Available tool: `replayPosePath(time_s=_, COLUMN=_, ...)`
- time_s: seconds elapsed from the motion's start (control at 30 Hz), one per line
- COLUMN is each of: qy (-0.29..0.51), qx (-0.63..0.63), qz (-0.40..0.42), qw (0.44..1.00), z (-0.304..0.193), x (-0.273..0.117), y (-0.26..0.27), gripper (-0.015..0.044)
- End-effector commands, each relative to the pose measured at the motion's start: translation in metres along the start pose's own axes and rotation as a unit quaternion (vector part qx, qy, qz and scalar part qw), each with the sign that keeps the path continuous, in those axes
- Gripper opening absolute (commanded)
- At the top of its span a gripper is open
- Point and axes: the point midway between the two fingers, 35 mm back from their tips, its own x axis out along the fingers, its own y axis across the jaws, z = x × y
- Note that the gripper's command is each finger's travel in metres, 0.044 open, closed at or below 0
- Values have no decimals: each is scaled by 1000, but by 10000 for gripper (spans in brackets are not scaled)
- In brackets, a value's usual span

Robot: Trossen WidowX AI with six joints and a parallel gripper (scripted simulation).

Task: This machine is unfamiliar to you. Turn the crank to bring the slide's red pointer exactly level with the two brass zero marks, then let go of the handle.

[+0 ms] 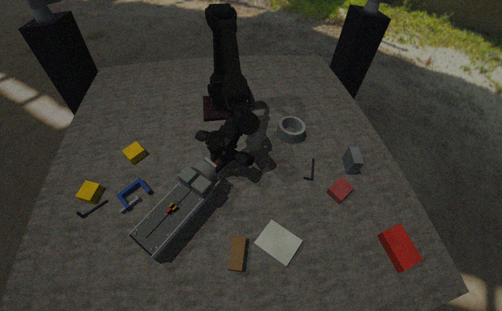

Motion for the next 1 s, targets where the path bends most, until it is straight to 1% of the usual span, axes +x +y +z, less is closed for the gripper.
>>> replayPosePath(time_s=0.0, qy=-3, qx=0, qz=-9, qw=1000, z=1, x=-2, y=-9, gripper=0)
replayPosePath(time_s=0.97, qy=-3, qx=-1, qz=-9, qw=1000, z=22, x=-23, y=-24, gripper=0)
